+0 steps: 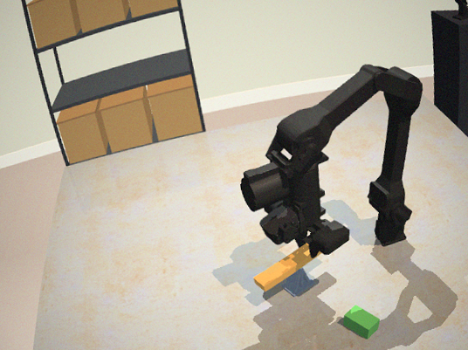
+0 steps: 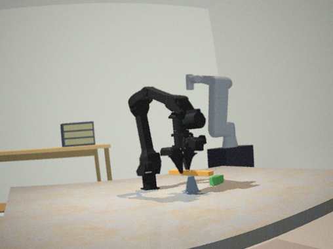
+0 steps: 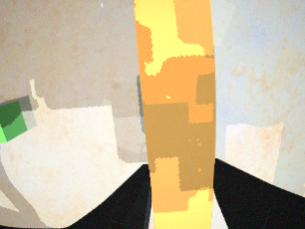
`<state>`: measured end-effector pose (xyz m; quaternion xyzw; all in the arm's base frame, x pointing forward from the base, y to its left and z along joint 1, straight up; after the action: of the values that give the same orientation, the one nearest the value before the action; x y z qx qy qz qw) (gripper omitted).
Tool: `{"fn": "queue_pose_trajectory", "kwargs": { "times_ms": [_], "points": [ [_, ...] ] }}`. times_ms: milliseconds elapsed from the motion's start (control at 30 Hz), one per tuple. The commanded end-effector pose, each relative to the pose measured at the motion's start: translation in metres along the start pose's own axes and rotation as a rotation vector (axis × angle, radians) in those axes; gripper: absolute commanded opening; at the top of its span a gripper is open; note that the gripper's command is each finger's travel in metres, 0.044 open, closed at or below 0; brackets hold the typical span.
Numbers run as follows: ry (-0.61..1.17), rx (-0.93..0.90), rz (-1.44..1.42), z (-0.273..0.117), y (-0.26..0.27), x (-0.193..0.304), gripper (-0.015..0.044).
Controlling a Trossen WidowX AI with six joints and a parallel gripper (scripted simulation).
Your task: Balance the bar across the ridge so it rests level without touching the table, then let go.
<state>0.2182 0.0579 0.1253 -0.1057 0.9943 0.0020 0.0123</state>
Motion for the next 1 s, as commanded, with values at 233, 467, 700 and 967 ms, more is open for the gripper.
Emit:
{"fn": "queue_pose_trajectory", "kwargs": {
  "times_ms": [233,467,700,967],
  "points": [
    [0.0,0.0,0.003,0.0015,0.0,-0.0004,0.0],
    [0.0,0.0,0.003,0.002,0.0,-0.0002,0.0],
    [0.0,0.0,0.003,0.0026,0.0,-0.0001,0.0],
    [0.0,0.0,0.003,0.0033,0.0,0.0001,0.0]
  ]
}}
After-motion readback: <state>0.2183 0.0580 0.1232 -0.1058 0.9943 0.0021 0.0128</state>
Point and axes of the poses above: the point midway between the two fingers, 35 mm back from their tips, its own z axis out along the fingers, its own y axis across the jaws, x = y × z, the point moved 1 cm from there along -z, back along the fingers, and after that the axes turned 13 degrees about z, right-handed, at the moved point
